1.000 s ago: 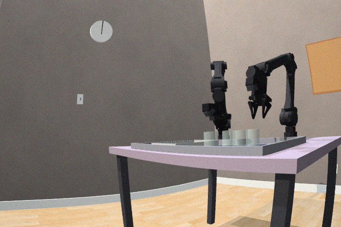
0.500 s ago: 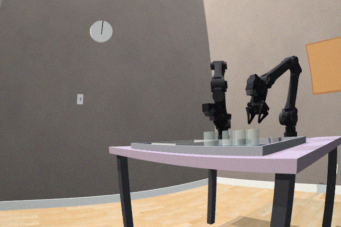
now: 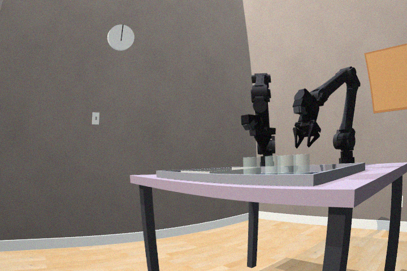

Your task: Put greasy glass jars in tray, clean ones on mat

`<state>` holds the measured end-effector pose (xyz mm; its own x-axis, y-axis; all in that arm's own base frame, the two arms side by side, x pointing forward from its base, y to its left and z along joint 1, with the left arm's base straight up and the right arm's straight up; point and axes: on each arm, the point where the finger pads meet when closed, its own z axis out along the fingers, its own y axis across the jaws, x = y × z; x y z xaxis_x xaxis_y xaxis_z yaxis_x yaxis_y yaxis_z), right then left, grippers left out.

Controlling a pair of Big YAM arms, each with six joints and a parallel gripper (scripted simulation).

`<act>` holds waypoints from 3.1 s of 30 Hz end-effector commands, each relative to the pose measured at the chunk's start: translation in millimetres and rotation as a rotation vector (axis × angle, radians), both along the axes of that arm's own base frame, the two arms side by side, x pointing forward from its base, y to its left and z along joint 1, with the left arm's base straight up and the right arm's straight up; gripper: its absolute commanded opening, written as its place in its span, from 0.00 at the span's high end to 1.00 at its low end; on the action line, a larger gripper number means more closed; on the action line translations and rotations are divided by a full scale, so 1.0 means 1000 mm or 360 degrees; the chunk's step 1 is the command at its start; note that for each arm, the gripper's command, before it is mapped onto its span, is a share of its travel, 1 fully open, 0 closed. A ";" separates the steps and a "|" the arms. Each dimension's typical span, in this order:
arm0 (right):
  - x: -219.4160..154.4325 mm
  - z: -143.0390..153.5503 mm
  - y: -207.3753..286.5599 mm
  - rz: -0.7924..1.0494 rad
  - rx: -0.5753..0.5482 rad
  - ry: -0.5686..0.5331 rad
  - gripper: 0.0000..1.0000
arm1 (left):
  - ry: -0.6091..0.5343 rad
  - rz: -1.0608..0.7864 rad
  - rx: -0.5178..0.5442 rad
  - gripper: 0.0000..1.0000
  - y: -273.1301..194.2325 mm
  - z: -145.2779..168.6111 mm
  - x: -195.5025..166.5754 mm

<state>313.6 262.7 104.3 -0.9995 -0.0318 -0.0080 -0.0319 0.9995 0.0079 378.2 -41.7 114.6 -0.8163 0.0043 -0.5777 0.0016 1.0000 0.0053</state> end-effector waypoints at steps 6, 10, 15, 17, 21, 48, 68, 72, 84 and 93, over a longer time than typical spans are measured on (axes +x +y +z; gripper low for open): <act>0.040 0.095 0.017 0.0013 0.0090 -0.0168 0.90 | -0.0017 -0.0004 0.0014 0.74 0.001 0.021 0.022; 0.089 0.080 0.028 0.0024 0.0080 -0.0293 0.90 | 0.0120 -0.0007 0.0060 0.90 0.015 0.022 0.041; 0.127 0.063 0.030 0.0029 0.0056 -0.0345 0.90 | 0.0252 0.0001 0.0083 0.90 0.028 0.022 0.059; 0.145 0.049 0.029 0.0028 0.0038 -0.0323 0.90 | 0.0339 0.0007 0.0092 0.90 0.037 0.022 0.070; 0.155 0.022 0.022 0.0020 0.0009 -0.0180 0.90 | 0.0509 0.0013 0.0095 0.90 0.054 0.018 0.092; 0.149 -0.010 0.030 0.0018 0.0014 -0.0028 0.90 | 0.0967 0.0014 -0.0011 0.90 0.069 -0.034 0.136; 0.142 -0.041 0.015 0.0000 -0.0006 0.0003 0.90 | 0.0933 0.0019 -0.0012 0.35 0.071 -0.035 0.141; 0.150 -0.033 0.031 0.0016 0.0010 -0.0023 0.79 | 0.0936 0.0018 -0.0012 0.35 0.070 -0.036 0.139; 0.142 -0.032 0.021 0.0004 0.0006 -0.0010 0.35 | 0.0952 0.0014 -0.0011 0.35 0.066 -0.038 0.130; 0.145 -0.032 0.021 0.0015 0.0012 -0.0022 0.35 | 0.0953 0.0015 -0.0009 1.00 0.066 -0.037 0.132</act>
